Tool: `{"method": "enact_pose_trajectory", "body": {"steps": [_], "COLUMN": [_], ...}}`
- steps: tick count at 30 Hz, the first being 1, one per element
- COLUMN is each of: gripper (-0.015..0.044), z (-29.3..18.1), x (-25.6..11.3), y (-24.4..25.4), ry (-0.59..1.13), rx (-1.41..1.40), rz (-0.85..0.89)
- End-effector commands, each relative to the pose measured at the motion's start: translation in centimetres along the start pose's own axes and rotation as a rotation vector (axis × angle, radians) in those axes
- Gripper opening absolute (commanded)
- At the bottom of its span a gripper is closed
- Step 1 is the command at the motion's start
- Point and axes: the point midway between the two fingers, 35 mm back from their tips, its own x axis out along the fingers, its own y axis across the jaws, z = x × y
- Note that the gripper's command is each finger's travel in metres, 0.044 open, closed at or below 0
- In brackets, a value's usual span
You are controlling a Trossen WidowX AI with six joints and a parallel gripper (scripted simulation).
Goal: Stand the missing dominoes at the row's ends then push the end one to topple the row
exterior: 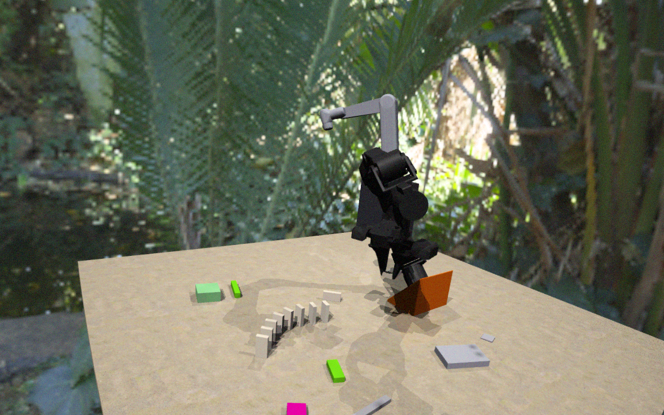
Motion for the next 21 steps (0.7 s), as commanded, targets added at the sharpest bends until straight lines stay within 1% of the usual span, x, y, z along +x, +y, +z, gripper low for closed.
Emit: {"method": "enact_pose_trajectory", "body": {"steps": [1,16,21], "gripper": [0.0107,0.0107,0.0107], "z": [1.22,1.23,1.49], "x": [0.33,0.37,1.20], "y": [1.97,2.00,2.60], "ry": [0.014,0.012,-0.022], "rx": [-0.542,-0.542,-0.534], "rz": [0.013,0.015,0.069]}}
